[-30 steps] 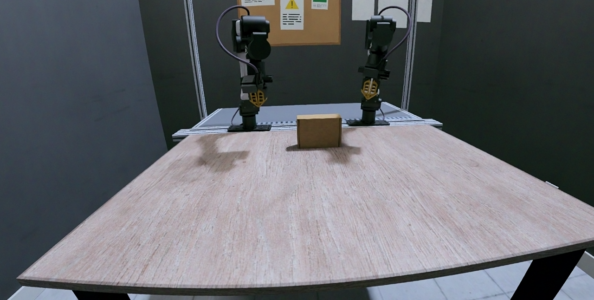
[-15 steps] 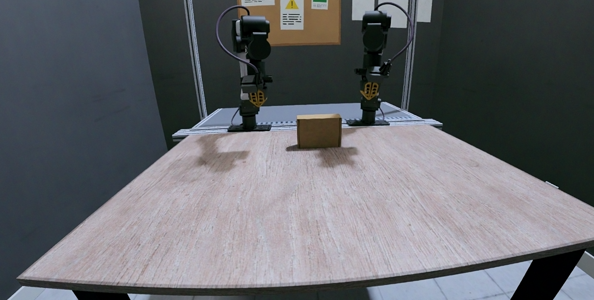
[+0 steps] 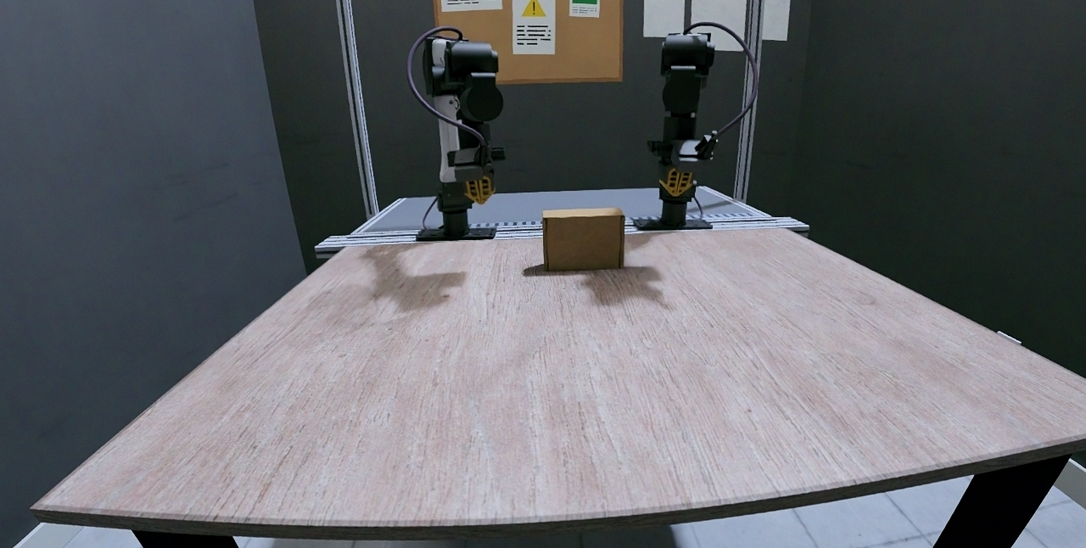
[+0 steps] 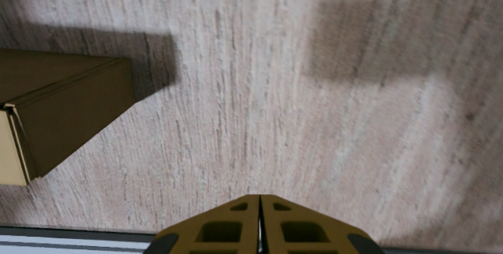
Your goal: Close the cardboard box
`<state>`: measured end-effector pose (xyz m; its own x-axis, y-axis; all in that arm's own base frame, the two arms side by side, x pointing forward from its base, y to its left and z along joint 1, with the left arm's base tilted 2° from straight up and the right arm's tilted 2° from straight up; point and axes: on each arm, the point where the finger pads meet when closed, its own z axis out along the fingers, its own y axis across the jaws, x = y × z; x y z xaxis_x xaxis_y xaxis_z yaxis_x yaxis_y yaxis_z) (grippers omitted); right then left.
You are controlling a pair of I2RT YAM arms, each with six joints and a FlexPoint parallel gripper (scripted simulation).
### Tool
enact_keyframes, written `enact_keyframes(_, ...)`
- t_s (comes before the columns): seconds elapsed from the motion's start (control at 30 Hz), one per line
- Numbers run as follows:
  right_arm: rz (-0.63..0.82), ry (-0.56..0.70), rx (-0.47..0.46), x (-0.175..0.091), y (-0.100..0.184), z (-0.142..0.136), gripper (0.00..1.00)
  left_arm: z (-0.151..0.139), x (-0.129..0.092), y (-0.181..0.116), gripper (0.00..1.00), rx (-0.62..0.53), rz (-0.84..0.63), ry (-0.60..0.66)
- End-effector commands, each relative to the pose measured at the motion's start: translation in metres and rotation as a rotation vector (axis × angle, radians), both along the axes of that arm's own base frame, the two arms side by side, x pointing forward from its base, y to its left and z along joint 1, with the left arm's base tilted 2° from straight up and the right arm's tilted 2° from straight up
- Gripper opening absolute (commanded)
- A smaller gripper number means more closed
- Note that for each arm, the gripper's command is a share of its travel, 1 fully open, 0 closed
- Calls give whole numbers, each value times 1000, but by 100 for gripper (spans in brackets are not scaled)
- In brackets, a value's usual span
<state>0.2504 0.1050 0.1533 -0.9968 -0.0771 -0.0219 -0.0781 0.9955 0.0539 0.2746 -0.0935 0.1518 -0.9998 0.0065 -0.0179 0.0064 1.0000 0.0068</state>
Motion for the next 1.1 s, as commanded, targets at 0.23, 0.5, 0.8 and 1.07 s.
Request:
enact_keyframes(0.23,137,-142,110,8,20,-15,0,-18,13,-6,0,-101,-144,-132)
enact_keyframes(0.5,219,-191,156,8,20,-15,0,-18,13,-6,0,-144,-228,-178)
enact_keyframes(0.8,339,-265,224,8,20,-15,0,-19,13,-6,0,-208,-354,-246)
enact_keyframes(1.07,420,-314,270,8,20,-15,0,-19,13,-6,0,-251,-438,-291)
